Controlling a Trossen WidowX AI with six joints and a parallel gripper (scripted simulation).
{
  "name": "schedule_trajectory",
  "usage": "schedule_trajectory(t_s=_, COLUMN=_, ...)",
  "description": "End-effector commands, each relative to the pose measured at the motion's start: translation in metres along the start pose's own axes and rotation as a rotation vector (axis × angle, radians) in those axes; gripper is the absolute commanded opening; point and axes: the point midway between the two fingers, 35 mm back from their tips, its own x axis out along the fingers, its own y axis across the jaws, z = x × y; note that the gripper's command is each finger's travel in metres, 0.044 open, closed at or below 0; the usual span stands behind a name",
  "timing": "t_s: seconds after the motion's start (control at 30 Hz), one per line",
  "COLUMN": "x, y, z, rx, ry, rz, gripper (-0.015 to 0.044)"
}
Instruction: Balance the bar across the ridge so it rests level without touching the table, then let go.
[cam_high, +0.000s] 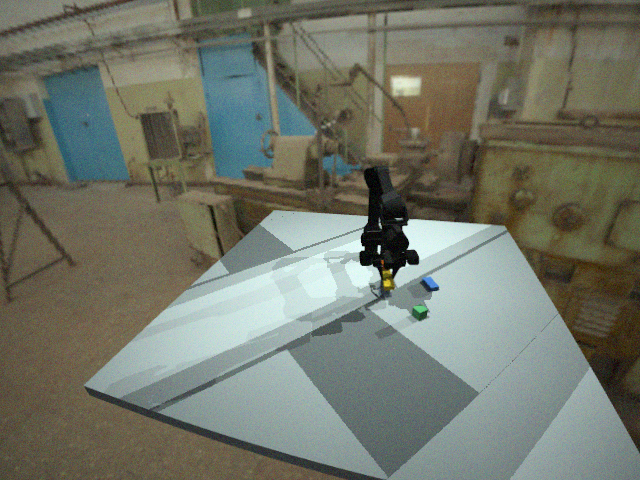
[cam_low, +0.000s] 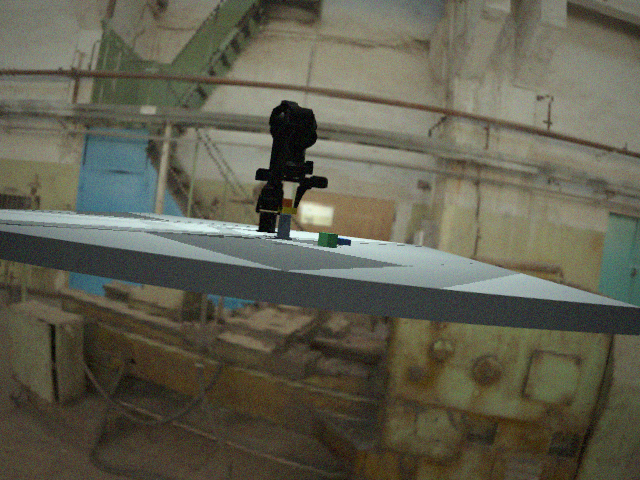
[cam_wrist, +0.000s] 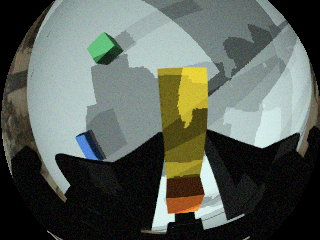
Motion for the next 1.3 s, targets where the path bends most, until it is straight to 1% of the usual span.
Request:
schedule_trajectory(t_s=0.0, x=0.0, y=0.0, z=0.0, rx=0.0, ry=0.0, rz=0.0, gripper=0.0)
schedule_trajectory(t_s=0.63, x=0.0, y=0.0, z=0.0, rx=0.0, ry=0.0, rz=0.0, gripper=0.0)
schedule_trajectory(t_s=0.83, x=0.0, y=0.0, z=0.0, rx=0.0, ry=0.0, rz=0.0, gripper=0.0157)
schedule_trajectory(t_s=0.87, x=0.0, y=0.0, z=0.0, rx=0.0, ry=0.0, rz=0.0, gripper=0.0167)
schedule_trajectory(t_s=1.27, x=0.0, y=0.0, z=0.0, rx=0.0, ry=0.0, rz=0.0, gripper=0.0167)
